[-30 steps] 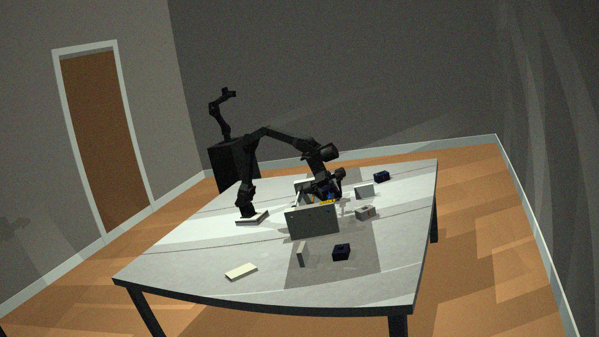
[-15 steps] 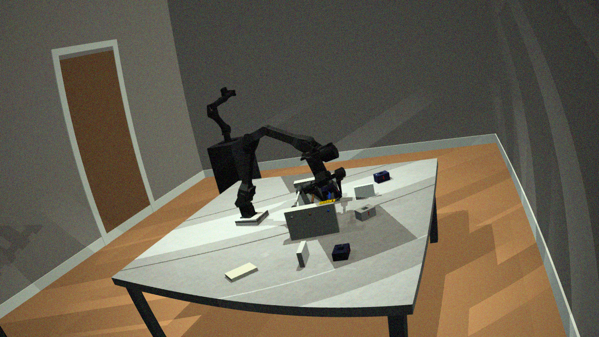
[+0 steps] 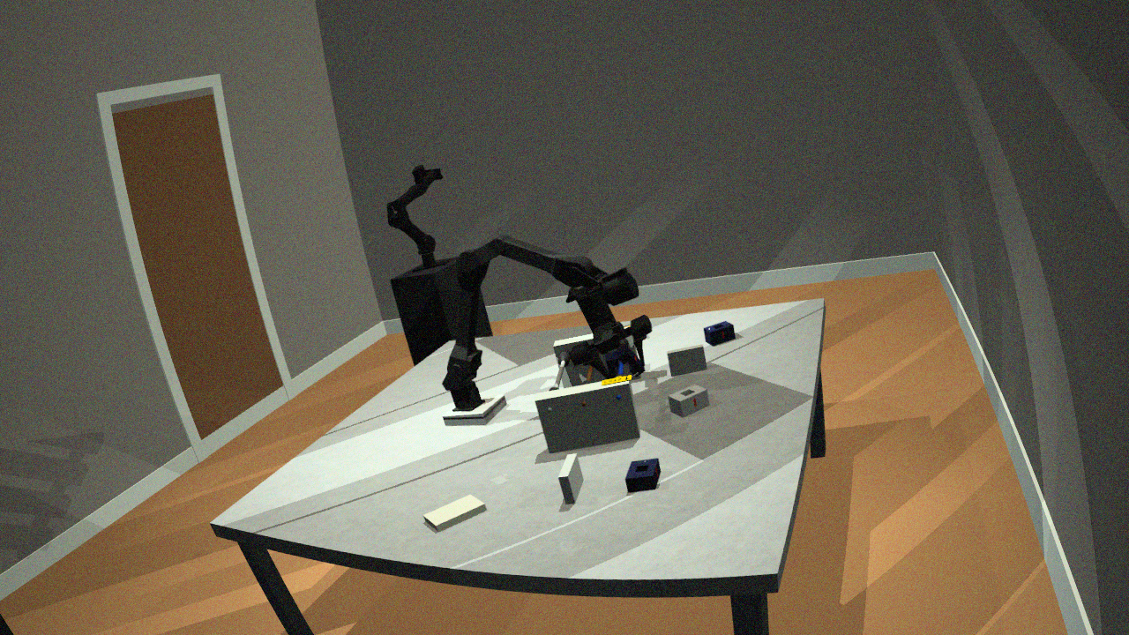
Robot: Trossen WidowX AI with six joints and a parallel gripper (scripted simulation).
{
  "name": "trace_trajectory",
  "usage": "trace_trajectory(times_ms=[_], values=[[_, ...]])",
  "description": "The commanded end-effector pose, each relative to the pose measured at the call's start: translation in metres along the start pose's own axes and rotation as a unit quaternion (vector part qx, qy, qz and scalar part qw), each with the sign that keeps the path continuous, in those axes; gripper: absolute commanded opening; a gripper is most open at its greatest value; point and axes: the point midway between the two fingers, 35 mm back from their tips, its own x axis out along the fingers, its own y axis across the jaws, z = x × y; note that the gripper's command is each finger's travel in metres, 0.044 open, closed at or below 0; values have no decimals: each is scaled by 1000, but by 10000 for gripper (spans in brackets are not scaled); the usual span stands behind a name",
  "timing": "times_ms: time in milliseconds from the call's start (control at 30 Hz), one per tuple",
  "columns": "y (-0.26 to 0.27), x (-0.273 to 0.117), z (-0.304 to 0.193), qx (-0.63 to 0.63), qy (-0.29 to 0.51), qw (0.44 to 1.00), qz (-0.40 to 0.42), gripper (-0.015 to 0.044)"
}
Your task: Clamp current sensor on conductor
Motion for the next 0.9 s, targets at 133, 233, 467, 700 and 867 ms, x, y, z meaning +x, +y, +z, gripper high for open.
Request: trace_trajectory(times_ms=[133,233,467,700,867], values=[[2,-7,8,7,-12,1000,11,0],[0,0,0,0,0,1000,0,0],[0,0,0,0,0,1000,0,0],[0,0,0,0,0,1000,0,0],[0,0,0,0,0,1000,0,0]])
